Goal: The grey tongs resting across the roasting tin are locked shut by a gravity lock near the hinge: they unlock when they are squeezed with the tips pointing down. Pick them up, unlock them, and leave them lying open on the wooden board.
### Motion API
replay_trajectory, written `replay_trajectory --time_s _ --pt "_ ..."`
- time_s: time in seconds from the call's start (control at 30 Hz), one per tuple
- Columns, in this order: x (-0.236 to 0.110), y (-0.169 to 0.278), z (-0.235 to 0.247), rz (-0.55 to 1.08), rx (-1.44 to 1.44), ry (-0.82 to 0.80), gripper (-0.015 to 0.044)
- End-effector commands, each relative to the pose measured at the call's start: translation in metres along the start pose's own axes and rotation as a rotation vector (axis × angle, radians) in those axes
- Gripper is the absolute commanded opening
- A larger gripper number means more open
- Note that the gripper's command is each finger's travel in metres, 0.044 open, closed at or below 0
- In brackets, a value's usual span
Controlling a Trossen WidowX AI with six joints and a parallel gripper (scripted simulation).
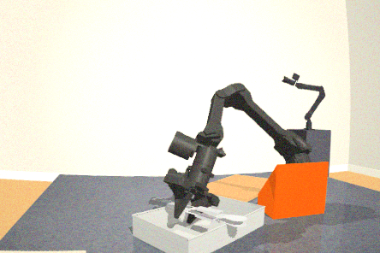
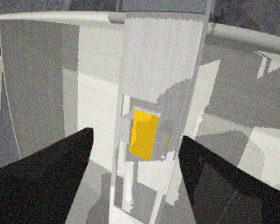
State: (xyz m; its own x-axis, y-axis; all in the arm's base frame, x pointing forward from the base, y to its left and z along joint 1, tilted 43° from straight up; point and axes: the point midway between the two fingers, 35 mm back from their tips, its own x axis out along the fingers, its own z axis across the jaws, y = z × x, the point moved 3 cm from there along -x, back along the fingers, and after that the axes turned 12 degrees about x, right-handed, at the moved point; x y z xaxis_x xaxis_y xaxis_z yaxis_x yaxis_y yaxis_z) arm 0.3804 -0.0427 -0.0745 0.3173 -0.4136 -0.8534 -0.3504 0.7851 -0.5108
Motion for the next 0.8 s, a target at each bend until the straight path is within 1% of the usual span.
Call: replay_trajectory --time_s 0.0,0.17,0.5,0.67,0.73,0.77 --pt "0.0 0.0 0.0 0.0 0.0 0.0 0.0234" --pt "0.0 0.0 0.0 0.0 0.0 0.0 0.0103" --pt "0.0 0.0 0.0 0.0 0.0 0.0 0.0036" --pt "0.0 0.0 0.0 0.0 0.0 0.0 -0.0095" --pt "-0.007 0.001 0.005 0.001 0.0 0.0 -0.0148" --pt "-0.014 0.001 0.01 0.002 0.0 -0.001 -0.015"
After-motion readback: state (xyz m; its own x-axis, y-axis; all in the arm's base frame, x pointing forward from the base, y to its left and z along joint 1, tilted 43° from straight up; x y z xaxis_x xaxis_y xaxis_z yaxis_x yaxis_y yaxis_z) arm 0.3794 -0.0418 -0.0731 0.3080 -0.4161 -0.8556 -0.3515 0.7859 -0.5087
